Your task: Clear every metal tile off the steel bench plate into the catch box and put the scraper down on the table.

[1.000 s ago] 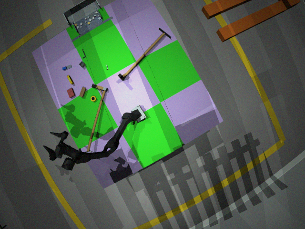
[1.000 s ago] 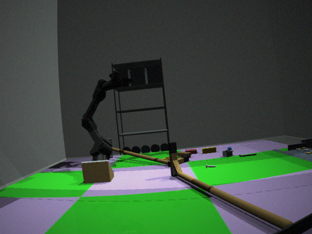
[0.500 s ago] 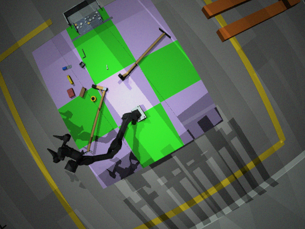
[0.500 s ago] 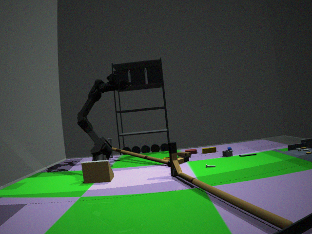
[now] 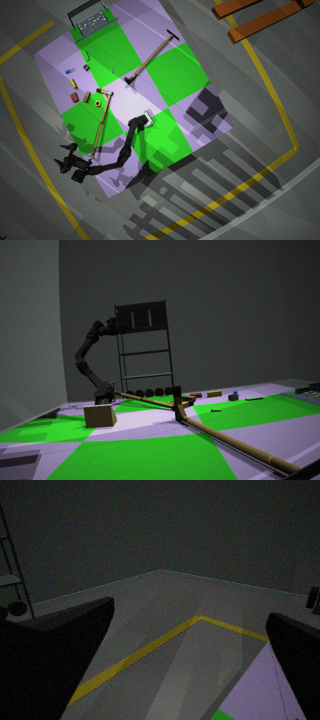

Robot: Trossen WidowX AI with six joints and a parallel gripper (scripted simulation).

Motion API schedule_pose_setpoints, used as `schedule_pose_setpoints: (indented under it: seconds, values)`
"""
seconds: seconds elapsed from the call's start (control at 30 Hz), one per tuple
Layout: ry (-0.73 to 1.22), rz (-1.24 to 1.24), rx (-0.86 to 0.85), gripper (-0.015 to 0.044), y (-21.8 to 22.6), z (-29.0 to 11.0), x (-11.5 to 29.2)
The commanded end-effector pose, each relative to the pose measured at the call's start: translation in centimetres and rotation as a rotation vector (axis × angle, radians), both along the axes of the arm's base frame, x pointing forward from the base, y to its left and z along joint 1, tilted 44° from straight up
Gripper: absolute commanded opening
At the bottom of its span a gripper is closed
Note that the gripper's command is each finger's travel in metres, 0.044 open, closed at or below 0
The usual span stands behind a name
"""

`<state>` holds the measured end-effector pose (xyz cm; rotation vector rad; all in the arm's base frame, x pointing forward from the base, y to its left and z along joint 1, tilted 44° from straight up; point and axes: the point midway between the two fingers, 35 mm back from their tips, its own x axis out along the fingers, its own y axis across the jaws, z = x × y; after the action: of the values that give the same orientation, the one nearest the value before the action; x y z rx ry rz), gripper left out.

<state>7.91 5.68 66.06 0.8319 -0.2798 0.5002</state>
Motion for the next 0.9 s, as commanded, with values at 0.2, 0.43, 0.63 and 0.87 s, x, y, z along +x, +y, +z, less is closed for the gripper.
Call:
schedule_pose_setpoints:
  seconds: [0.2,0.43,0.63,0.87]
  values:
    - [-0.005,0.062,-0.056,0.0440,0.6,-1.1,-2.2]
    - [-0.009,0.108,-0.094,0.0440,0.8,-1.8,-3.5]
    - [-0.013,0.148,-0.127,0.0440,0.8,-2.5,-4.7]
    - [-0.021,0.195,-0.167,0.0440,0.7,-3.3,-6.0]
